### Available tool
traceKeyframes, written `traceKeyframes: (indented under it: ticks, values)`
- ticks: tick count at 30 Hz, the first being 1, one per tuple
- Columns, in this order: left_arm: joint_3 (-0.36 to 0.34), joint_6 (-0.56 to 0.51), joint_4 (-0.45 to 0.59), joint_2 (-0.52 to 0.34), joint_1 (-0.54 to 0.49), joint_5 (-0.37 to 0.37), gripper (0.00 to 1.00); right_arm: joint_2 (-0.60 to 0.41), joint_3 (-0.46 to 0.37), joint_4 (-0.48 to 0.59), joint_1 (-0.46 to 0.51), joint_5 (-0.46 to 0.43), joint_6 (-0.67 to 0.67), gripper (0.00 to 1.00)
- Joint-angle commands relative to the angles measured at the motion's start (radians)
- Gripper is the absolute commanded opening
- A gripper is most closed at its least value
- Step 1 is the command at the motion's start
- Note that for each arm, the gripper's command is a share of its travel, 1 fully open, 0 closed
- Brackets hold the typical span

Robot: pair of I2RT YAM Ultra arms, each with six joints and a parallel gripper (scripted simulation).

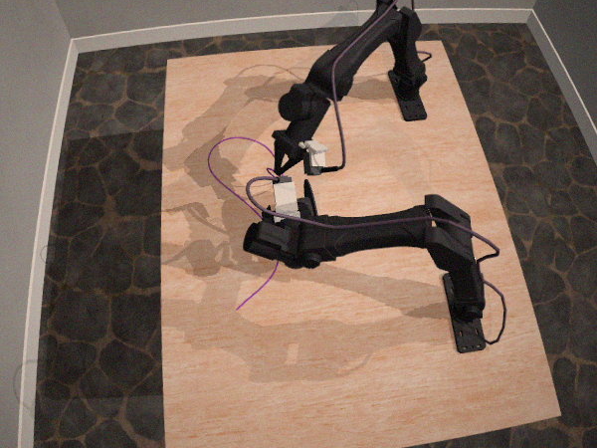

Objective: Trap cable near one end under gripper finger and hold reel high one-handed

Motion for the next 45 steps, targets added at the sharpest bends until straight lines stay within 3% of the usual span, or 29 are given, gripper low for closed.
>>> traceKeyframes:
  ticks: [1, 4, 6, 19, 36, 45]
  values:
    - [-0.010, -0.003, 0.002, -0.023, -0.001, 0.012, 0.50, -0.030, -0.011, -0.014, 0.001, -0.006, 0.002, 0.00]
    - [-0.010, -0.003, 0.002, -0.023, -0.001, 0.012, 0.41, -0.030, -0.011, -0.014, 0.001, -0.006, 0.002, 0.00]
    - [-0.010, -0.003, 0.002, -0.023, -0.001, 0.012, 0.41, -0.030, -0.011, -0.014, 0.001, -0.006, 0.002, 0.00]
    - [-0.009, -0.004, 0.001, -0.022, -0.001, 0.012, 0.00, -0.030, -0.011, -0.014, 0.001, -0.006, 0.002, 0.00]
    - [-0.002, -0.002, -0.007, -0.009, 0.004, 0.013, 0.00, -0.009, 0.001, 0.003, 0.009, -0.002, 0.006, 0.00]
    - [-0.002, -0.002, -0.007, -0.009, 0.004, 0.013, 0.00, -0.009, 0.001, 0.003, 0.009, -0.002, 0.006, 0.14]
